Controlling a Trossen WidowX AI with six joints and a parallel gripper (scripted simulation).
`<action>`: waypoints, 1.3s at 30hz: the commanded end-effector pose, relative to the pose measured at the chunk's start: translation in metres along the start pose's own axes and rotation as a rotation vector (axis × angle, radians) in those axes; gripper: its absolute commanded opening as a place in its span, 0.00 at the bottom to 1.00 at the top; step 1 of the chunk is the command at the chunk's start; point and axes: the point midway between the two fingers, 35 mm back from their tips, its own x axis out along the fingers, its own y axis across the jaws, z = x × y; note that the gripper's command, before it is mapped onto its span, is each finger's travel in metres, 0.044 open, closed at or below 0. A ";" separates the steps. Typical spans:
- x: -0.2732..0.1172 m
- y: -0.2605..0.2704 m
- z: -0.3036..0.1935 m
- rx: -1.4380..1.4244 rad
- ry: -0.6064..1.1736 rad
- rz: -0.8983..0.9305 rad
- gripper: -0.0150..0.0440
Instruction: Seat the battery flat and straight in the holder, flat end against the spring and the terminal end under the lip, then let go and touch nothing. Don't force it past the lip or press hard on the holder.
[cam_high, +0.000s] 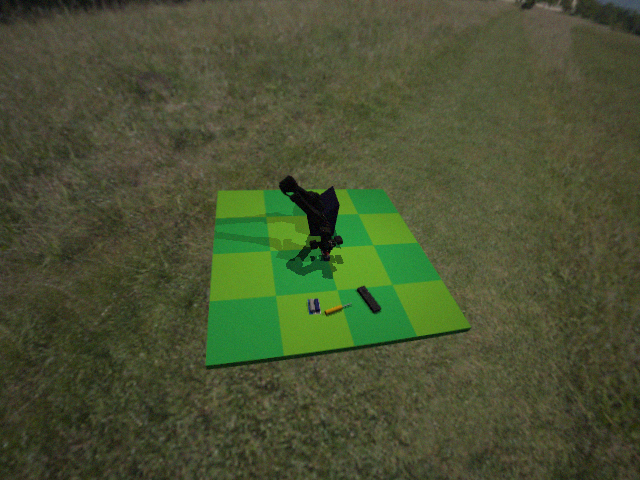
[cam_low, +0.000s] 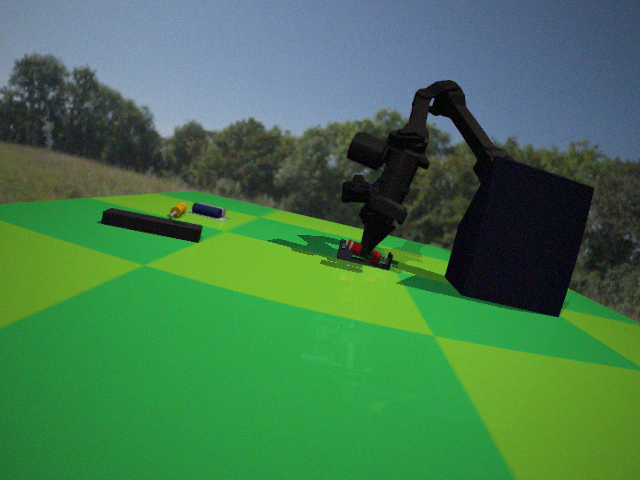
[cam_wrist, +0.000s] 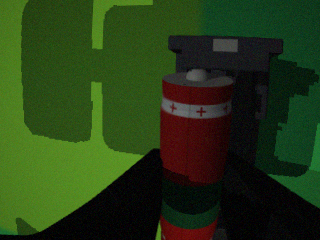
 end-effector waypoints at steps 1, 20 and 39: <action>0.002 -0.002 -0.007 0.003 0.050 -0.005 0.37; 0.002 -0.006 -0.006 0.010 0.159 0.006 0.37; 0.003 -0.011 -0.002 0.016 0.244 0.019 0.37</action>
